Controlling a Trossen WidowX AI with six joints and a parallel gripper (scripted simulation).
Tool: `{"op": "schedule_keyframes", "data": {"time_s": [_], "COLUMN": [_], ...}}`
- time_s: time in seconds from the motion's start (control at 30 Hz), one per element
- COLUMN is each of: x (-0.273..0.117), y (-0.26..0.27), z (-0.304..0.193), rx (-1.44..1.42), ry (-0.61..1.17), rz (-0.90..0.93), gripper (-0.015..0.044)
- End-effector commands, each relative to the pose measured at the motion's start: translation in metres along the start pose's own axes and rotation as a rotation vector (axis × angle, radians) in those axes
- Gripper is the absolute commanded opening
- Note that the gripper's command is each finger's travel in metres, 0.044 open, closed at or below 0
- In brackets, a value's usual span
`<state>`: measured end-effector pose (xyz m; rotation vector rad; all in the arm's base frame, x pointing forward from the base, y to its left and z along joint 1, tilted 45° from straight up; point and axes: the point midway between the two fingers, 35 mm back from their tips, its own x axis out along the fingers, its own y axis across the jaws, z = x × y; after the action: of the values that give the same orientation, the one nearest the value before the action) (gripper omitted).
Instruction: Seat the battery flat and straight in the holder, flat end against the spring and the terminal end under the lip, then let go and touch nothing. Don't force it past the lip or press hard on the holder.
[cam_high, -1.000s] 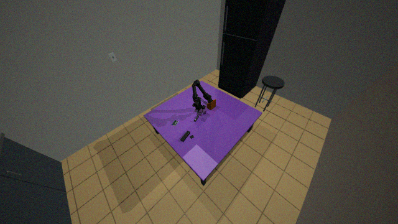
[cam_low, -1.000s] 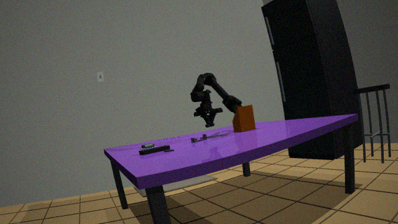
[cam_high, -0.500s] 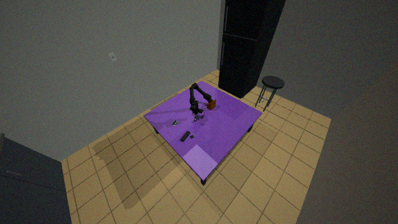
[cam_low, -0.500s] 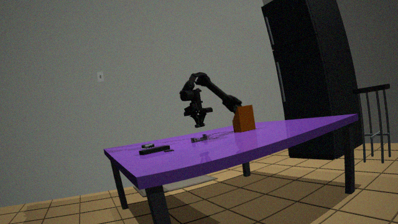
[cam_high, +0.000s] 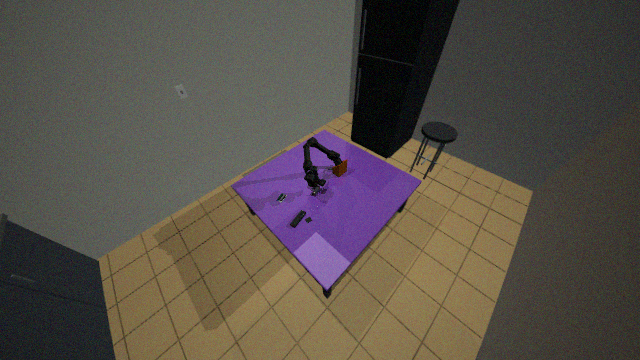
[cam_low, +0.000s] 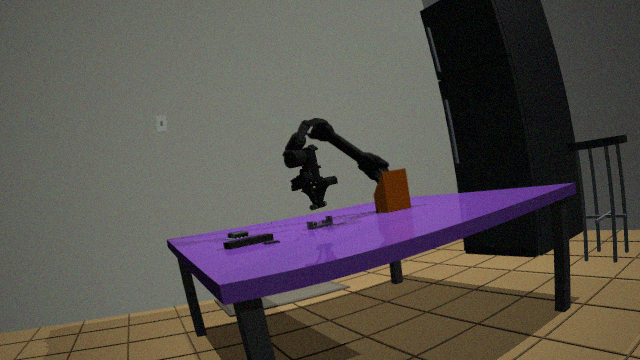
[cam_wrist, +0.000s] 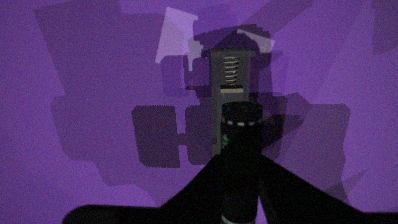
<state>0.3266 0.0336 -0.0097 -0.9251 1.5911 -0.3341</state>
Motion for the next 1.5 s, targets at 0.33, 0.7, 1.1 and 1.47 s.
{"op": "schedule_keyframes", "data": {"time_s": [0.33, 0.7, 1.1, 1.47], "x": [0.03, 0.032, 0.036, 0.039], "y": [0.0, 0.0, 0.0, 0.0], "z": [-0.005, -0.003, 0.001, 0.003], "rx": [0.0, 0.002, 0.001, 0.001], "ry": [0.194, 0.232, 0.297, 0.355], "rz": [-0.002, -0.002, 0.001, 0.0], "gripper": [0.0059, 0.0059, 0.0059, 0.0059]}}
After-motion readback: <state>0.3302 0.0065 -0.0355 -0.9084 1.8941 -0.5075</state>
